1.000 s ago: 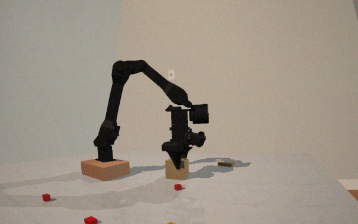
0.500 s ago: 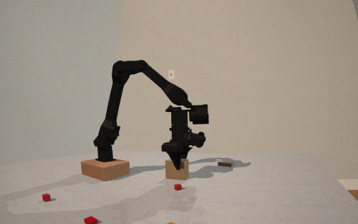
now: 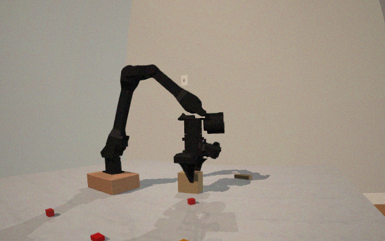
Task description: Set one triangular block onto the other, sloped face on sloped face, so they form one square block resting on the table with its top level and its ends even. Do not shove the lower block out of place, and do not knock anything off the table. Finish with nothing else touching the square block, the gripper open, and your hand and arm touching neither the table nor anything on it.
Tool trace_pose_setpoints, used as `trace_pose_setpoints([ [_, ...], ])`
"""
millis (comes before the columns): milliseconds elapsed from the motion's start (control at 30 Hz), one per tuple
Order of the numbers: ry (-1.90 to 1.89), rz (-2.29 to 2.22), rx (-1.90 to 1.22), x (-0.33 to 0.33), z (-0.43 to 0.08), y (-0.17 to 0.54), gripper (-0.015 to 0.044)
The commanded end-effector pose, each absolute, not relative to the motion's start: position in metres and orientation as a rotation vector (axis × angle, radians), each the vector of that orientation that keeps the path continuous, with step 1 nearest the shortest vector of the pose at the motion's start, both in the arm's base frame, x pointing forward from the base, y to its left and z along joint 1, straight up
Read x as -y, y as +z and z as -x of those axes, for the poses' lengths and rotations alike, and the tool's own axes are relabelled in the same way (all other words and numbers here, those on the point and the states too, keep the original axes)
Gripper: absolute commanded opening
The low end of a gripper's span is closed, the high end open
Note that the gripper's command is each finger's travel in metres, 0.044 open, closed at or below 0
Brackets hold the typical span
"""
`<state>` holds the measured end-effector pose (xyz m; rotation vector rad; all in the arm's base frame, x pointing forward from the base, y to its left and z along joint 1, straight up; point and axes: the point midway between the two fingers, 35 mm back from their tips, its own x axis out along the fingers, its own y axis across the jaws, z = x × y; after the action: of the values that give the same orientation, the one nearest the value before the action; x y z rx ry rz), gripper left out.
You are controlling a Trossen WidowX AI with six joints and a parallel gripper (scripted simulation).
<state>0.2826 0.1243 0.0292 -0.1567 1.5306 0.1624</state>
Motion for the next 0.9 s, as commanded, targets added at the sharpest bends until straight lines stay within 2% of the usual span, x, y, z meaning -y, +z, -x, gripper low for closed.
trace_pose_setpoints([
  [0,0.162,0.157,-1.531,-0.124,-0.283,0.029,0.0184],
  [333,0.162,0.157,-1.531,-0.124,-0.283,0.029,0.0440],
  [600,0.162,0.157,-1.530,-0.125,-0.283,0.032,0.0440],
  [867,0.162,0.157,-1.530,-0.124,-0.280,0.137,0.0440],
])
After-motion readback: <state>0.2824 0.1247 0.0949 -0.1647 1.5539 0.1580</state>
